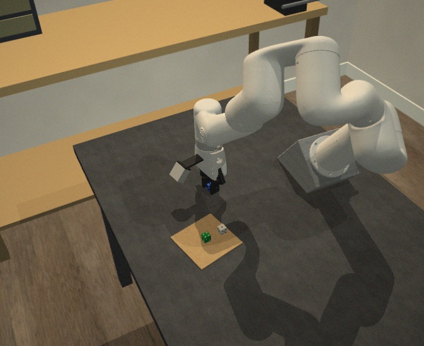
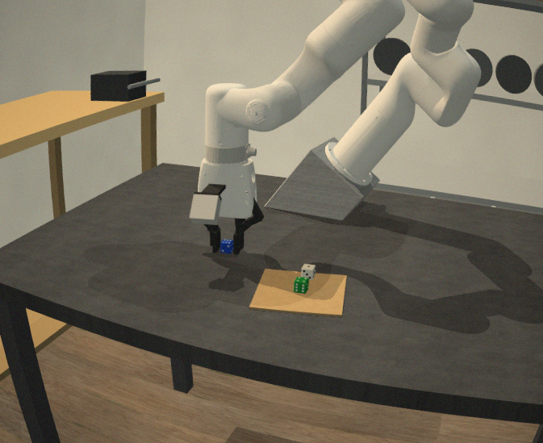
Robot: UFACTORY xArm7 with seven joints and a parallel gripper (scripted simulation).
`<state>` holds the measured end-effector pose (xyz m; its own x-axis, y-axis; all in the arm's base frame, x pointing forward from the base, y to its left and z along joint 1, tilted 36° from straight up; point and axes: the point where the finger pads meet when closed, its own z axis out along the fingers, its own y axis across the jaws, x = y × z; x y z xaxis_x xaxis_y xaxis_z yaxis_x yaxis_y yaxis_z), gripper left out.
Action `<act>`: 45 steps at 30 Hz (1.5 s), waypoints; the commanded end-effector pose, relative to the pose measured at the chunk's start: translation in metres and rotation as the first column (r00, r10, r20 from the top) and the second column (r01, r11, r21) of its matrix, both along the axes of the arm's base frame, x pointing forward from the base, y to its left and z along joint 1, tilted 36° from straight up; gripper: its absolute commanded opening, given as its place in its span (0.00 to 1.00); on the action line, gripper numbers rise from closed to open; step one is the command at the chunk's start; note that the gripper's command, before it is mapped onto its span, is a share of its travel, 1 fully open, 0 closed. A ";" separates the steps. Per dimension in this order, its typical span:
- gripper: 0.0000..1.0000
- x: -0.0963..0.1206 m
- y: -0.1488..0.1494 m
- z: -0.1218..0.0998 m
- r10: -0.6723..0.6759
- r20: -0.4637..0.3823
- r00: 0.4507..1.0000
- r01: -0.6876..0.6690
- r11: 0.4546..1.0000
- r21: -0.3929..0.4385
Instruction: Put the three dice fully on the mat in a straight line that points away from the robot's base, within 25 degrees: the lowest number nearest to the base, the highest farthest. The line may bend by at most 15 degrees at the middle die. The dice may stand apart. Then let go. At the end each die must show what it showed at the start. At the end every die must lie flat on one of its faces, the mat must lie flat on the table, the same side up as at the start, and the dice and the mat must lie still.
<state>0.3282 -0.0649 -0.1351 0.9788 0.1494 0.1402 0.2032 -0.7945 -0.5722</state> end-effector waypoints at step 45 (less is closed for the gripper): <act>0.15 0.001 -0.002 0.001 -0.002 0.002 1.000 0.002 1.000 -0.003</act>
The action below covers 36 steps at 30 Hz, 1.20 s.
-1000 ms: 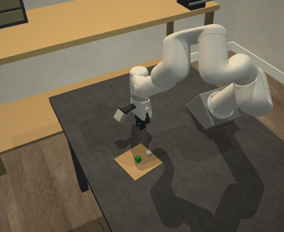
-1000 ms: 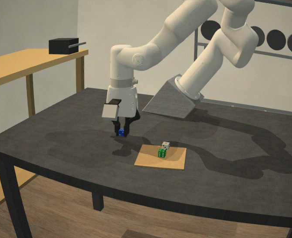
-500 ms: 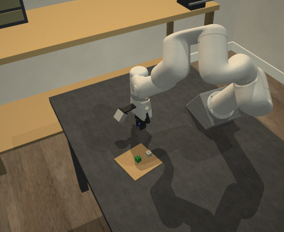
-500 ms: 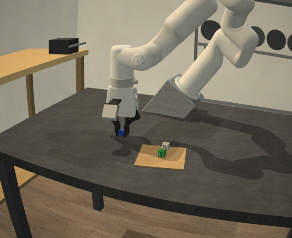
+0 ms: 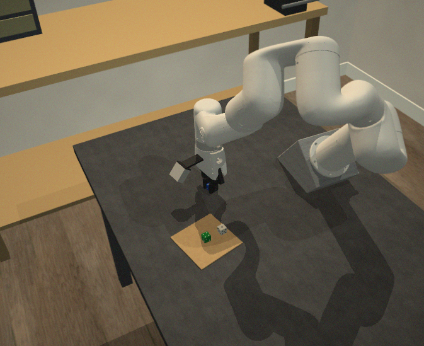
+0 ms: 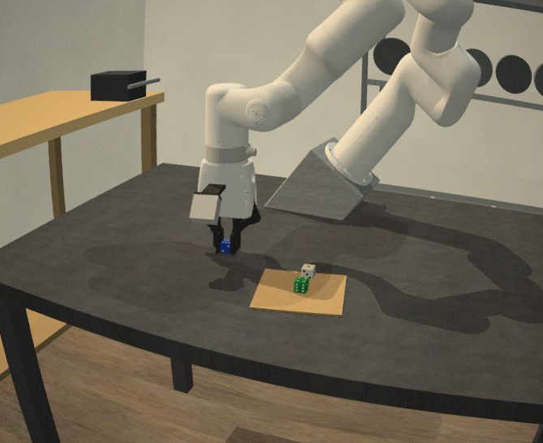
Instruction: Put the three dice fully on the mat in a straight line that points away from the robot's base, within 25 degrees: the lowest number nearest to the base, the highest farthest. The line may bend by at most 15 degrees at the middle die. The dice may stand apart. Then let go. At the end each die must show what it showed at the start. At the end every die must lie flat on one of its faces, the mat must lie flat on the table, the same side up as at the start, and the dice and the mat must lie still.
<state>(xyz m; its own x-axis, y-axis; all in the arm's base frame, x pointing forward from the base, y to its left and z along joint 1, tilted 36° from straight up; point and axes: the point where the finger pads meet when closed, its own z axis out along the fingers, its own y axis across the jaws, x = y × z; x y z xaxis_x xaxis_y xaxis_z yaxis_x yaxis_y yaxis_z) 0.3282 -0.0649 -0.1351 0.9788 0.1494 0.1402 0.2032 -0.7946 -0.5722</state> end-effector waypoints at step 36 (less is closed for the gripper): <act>0.15 0.020 -0.049 0.093 -0.011 -0.005 1.000 0.011 1.000 -0.007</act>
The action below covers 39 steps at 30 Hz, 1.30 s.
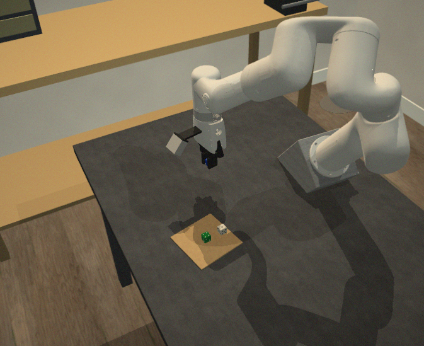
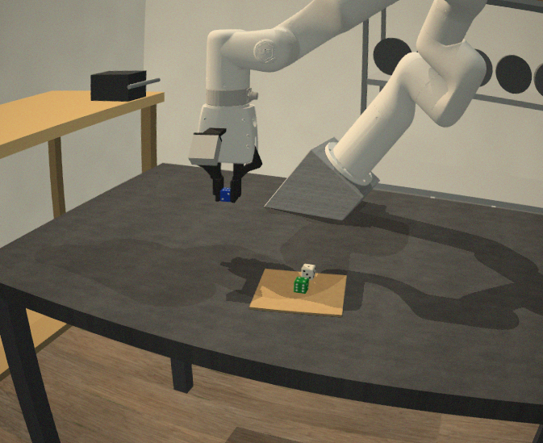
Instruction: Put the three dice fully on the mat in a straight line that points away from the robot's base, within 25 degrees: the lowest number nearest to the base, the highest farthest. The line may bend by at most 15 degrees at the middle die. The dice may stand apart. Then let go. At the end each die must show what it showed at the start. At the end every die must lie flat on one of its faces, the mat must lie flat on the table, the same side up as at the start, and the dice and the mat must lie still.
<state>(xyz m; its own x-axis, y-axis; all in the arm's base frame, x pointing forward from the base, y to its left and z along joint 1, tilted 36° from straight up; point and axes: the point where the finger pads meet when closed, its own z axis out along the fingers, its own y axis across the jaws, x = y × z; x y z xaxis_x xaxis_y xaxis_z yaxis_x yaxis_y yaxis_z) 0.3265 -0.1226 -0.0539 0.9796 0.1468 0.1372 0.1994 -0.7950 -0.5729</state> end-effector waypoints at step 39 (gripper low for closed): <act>0.15 0.147 0.142 0.115 -0.075 -0.049 0.996 0.075 0.997 -0.002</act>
<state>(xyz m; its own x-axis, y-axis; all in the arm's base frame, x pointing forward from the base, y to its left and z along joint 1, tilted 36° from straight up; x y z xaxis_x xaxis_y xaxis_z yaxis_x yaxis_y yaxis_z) 0.4722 0.0207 0.0601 0.9936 0.0748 0.0847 0.1103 -0.8058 -0.5818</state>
